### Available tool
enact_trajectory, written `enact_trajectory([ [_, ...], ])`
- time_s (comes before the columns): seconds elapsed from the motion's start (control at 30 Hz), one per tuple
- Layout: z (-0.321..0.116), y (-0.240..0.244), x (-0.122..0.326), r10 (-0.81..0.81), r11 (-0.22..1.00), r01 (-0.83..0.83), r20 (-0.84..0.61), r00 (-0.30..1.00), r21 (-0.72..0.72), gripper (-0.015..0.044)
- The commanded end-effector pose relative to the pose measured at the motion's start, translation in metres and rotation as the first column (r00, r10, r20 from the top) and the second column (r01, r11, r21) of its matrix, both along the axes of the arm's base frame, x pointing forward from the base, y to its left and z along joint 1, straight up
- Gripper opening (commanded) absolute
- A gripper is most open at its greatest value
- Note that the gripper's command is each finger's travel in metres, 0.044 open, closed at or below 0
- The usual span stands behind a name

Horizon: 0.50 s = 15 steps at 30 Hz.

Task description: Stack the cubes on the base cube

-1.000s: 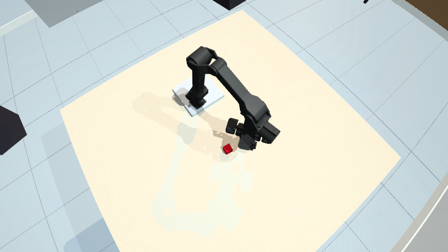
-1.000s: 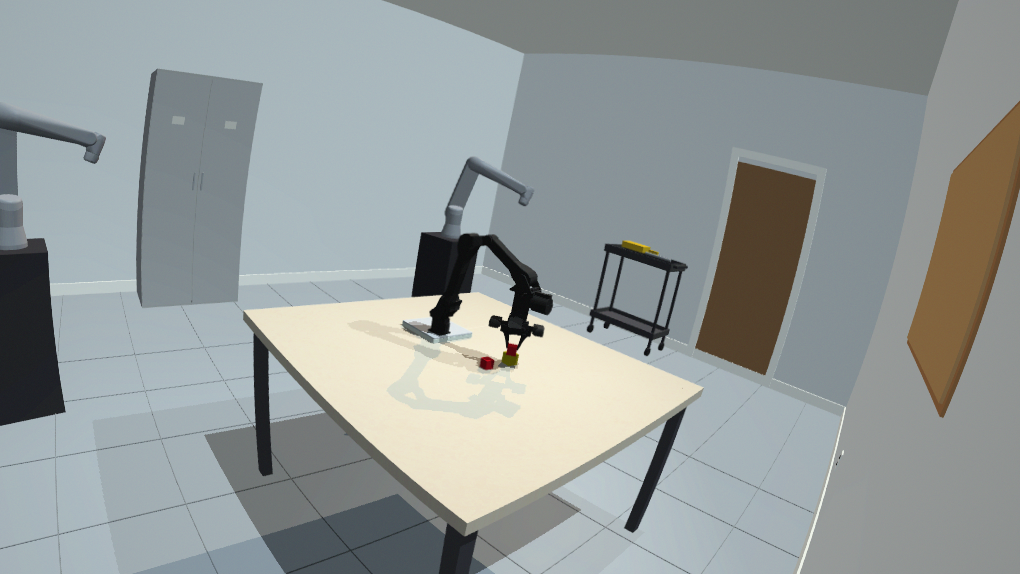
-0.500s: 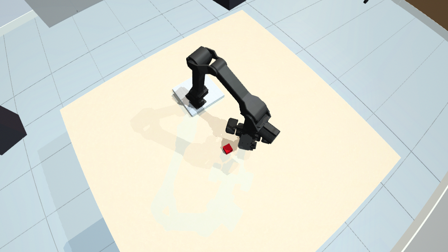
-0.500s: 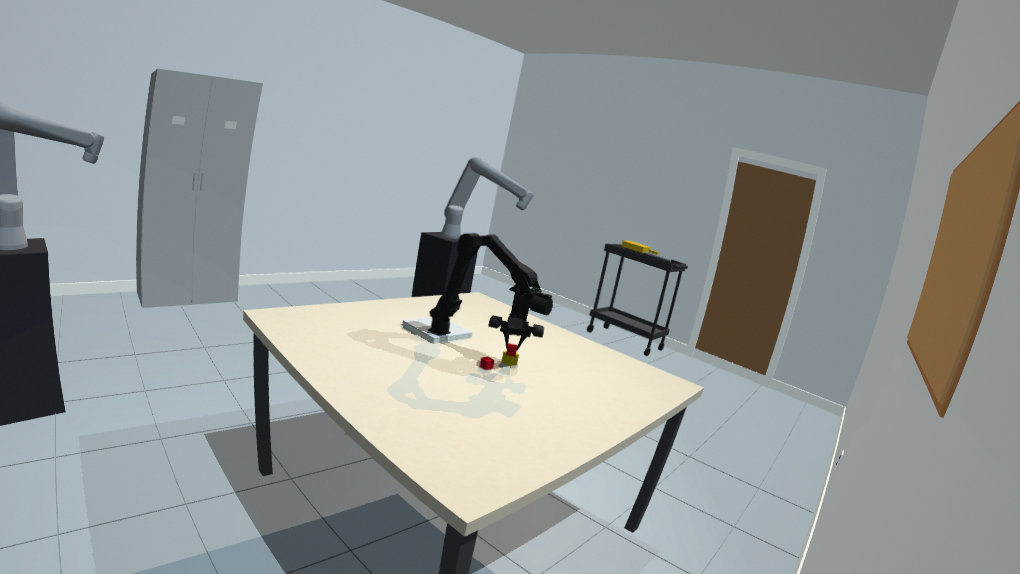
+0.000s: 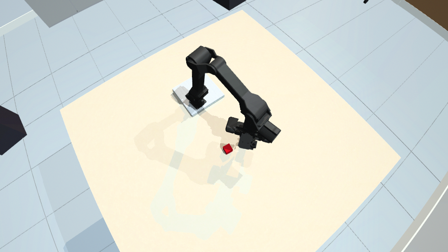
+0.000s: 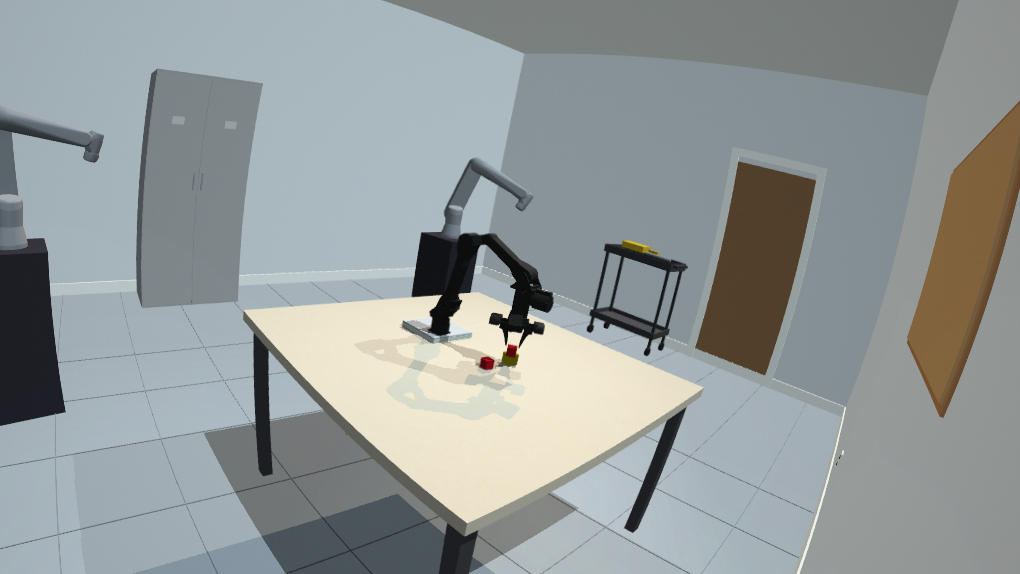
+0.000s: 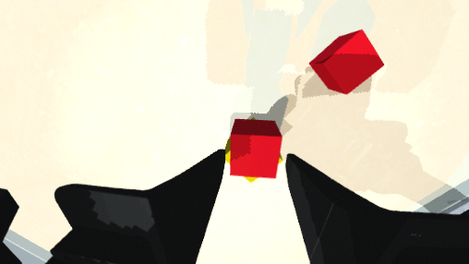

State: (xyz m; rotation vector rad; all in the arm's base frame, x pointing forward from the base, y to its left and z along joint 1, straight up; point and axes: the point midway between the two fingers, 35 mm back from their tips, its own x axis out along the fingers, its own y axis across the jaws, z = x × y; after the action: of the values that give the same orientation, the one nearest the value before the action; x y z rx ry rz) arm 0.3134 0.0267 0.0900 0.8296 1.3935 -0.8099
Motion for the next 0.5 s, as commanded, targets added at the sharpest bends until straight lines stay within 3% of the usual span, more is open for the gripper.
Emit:
enact_trajectory([
  [0.0, 0.008, 0.000, 0.000, 0.000, 1.000, 0.000, 0.004, 1.000, 0.000, 0.0205],
  [0.3, 0.020, 0.000, 0.000, 0.000, 1.000, 0.000, 0.004, 1.000, 0.000, 0.0205],
  [0.33, 0.018, 0.000, 0.000, 0.008, 1.000, -0.008, 0.004, 1.000, 0.000, 0.0231],
  [0.37, 0.018, -0.001, 0.000, 0.032, 0.999, -0.032, 0.004, 0.999, -0.001, 0.0258],
  [0.47, 0.020, -0.007, -0.001, 0.168, 0.986, -0.168, 0.004, 0.986, -0.004, 0.0265],
])
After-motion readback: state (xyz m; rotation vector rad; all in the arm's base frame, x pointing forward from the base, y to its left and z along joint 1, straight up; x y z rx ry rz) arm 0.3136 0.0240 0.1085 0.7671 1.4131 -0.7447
